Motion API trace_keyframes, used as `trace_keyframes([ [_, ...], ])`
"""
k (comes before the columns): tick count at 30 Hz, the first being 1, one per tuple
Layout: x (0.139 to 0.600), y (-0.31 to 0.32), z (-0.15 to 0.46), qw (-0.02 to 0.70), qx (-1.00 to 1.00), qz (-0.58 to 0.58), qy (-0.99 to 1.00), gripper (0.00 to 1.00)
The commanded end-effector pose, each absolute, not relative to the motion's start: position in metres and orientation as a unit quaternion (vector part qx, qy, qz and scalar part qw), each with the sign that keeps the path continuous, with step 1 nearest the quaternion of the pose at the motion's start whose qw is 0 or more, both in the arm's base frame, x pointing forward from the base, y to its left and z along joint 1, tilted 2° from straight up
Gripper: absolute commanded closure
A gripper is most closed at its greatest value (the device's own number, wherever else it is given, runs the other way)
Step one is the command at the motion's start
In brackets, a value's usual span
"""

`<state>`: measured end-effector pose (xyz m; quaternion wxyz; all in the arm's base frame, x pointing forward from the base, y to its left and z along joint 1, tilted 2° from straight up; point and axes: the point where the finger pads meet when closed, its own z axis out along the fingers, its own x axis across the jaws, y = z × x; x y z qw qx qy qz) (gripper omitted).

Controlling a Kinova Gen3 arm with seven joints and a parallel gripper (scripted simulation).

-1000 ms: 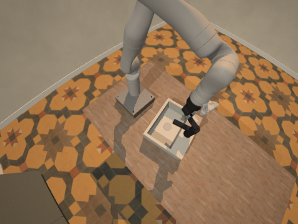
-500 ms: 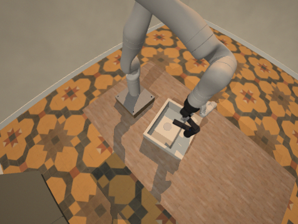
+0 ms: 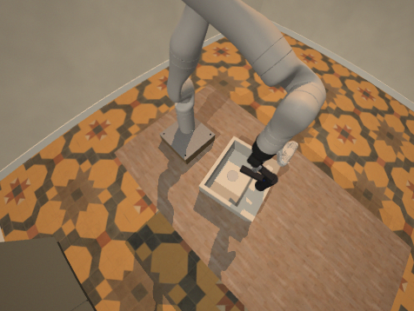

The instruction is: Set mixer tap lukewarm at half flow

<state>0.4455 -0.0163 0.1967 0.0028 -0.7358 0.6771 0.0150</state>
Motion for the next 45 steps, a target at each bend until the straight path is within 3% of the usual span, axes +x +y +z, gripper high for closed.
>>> trace_keyframes([
  [1, 0.446, -0.0176, 0.1974, 0.005, -0.739, 0.015, 0.673, 1.0],
  [45, 0.4467, -0.0229, 0.1973, 0.005, -0.762, 0.015, 0.647, 1.0],
])
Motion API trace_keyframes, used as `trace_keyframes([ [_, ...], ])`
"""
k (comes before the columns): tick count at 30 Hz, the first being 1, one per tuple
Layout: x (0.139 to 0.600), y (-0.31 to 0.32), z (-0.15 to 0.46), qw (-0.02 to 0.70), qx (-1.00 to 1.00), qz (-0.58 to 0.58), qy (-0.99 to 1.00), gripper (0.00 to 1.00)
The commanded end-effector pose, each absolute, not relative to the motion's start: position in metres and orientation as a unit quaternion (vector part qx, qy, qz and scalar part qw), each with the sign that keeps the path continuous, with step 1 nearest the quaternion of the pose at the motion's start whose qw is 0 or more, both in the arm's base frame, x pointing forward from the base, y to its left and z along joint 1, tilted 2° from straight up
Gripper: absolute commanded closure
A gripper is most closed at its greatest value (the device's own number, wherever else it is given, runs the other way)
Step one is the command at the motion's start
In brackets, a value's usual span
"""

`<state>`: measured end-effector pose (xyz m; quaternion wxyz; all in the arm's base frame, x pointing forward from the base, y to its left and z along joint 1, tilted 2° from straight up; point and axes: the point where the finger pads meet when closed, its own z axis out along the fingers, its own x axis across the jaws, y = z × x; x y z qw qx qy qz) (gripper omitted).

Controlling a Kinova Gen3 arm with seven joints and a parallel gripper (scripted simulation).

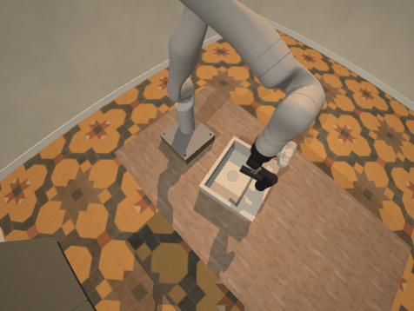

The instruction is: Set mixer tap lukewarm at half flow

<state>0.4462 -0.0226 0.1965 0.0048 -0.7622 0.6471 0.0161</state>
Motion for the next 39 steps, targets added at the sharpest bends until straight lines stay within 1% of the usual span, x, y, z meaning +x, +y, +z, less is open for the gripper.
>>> trace_keyframes([
  [1, 0.4467, -0.0229, 0.1973, 0.005, -0.762, 0.015, 0.647, 1.0],
  [9, 0.4467, -0.0229, 0.1973, 0.005, -0.762, 0.015, 0.647, 1.0],
  [10, 0.4467, -0.0229, 0.1973, 0.005, -0.762, 0.015, 0.647, 0.0],
  [39, 0.4467, -0.0229, 0.1973, 0.005, -0.762, 0.015, 0.647, 0.0],
])
